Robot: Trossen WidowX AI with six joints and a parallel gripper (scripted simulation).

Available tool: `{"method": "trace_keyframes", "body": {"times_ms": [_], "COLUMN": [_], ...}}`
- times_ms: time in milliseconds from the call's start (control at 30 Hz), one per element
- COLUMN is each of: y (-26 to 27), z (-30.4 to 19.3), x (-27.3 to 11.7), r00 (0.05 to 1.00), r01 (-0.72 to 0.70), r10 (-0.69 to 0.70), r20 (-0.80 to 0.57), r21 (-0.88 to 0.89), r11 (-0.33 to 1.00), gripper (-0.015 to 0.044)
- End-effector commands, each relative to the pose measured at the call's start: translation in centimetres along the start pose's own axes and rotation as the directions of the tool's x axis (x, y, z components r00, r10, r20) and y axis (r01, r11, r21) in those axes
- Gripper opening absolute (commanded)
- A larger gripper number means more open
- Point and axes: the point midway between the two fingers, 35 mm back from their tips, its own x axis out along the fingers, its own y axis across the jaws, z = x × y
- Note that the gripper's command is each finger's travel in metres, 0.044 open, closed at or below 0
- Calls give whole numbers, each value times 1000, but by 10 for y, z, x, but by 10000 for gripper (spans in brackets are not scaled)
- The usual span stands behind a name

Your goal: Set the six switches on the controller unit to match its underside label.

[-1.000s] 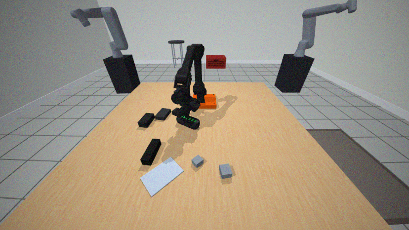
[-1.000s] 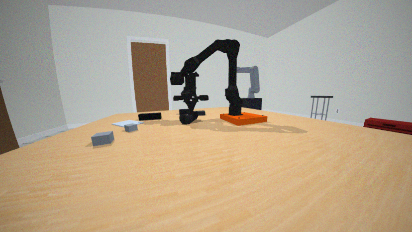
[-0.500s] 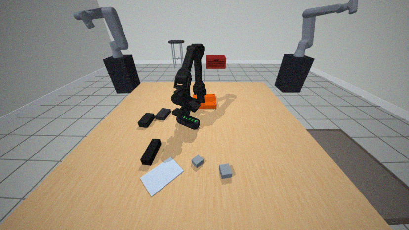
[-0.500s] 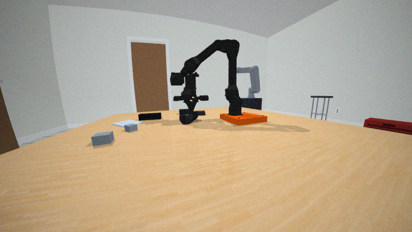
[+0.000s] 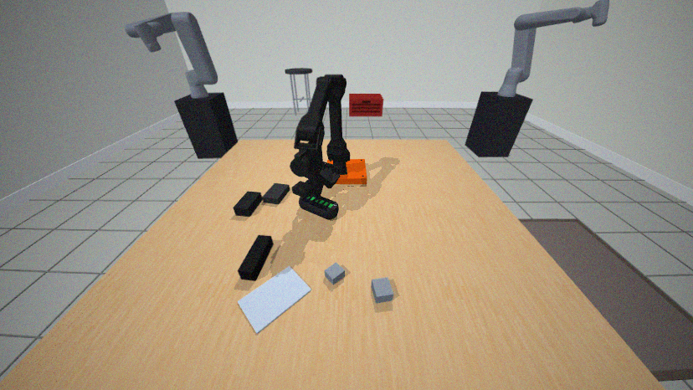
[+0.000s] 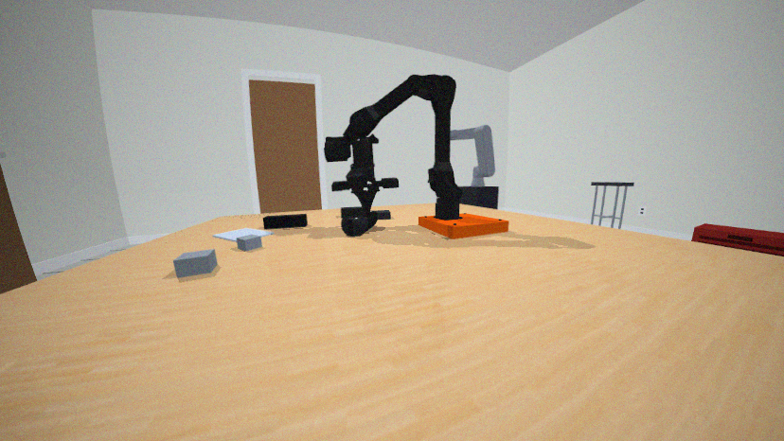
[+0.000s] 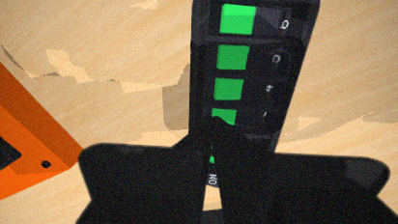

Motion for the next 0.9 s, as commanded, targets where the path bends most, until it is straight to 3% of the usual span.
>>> {"method": "trace_keyframes", "body": {"times_ms": [0, 233, 433, 867], "y": [-4, -4, -4, -5], "z": [1, 3, 42, 42], "x": [-34, -37, -37, -22], "r00": [999, 999, 999, 999], "r01": [31, 31, 30, 30], "r10": [-31, -31, -31, -31], "r20": [11, 11, 14, 14], "r21": [5, 5, 5, 5], "r11": [1000, 1000, 1000, 1000], "gripper": [0, 0, 0, 0]}}
